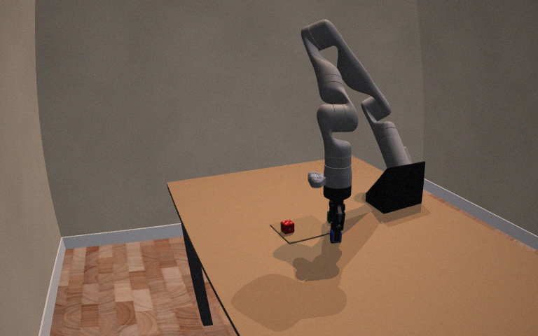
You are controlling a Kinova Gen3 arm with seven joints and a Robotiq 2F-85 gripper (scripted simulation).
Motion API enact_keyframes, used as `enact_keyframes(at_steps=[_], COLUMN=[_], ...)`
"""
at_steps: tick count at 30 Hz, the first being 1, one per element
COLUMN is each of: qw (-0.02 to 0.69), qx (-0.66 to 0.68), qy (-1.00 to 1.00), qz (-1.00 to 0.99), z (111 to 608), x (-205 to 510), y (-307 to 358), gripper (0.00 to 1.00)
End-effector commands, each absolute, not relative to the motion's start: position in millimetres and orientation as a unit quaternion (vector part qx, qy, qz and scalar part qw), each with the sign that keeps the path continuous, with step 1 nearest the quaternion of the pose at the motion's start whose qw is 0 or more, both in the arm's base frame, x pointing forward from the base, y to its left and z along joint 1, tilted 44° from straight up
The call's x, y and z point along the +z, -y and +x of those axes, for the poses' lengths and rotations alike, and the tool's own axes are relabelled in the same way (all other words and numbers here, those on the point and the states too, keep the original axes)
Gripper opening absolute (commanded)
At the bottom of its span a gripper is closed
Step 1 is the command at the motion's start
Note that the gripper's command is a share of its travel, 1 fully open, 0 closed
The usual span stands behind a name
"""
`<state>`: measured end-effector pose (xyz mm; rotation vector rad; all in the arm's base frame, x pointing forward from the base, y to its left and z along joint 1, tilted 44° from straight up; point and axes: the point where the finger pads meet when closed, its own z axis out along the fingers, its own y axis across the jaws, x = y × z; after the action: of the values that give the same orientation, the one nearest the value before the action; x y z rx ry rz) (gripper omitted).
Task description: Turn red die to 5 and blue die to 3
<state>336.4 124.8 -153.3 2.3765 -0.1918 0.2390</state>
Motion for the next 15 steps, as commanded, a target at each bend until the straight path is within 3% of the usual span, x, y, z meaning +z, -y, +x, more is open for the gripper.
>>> enact_keyframes(at_steps=[1, 15], qw=[0.366, 0.366], qx=[0.091, 0.091], qy=[0.074, 0.074], qz=[0.923, 0.923], z=[335.4, 335.6], x=[-156.9, -158.5], y=[-120.3, -118.9], gripper=[0.46, 0.46])
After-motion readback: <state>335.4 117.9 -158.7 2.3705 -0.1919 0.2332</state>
